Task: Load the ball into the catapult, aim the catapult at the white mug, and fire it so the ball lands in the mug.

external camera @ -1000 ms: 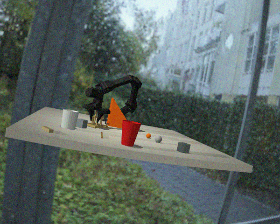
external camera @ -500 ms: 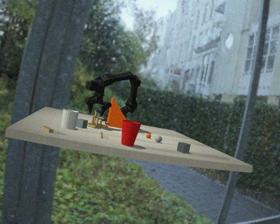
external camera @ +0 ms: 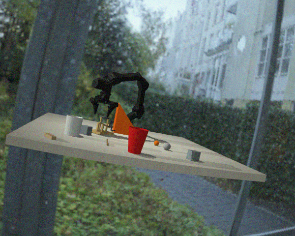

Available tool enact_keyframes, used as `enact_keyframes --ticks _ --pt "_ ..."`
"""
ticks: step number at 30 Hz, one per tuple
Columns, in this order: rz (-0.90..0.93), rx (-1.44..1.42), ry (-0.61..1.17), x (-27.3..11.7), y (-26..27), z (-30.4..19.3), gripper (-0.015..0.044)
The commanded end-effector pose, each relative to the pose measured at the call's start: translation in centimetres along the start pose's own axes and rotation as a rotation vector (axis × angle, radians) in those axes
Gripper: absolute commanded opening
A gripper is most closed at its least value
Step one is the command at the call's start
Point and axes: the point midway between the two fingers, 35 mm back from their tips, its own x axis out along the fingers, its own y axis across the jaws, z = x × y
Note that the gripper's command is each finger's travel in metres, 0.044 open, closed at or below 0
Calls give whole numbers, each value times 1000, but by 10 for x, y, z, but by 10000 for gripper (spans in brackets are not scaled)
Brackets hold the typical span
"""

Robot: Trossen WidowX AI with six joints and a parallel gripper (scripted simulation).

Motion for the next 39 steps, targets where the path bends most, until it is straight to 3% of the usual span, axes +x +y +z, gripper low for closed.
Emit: enact_keyframes --ticks 1,39 --pt "5 4 23 30 3 -5 440" --pt "7 4 24 83 4 -6 440"
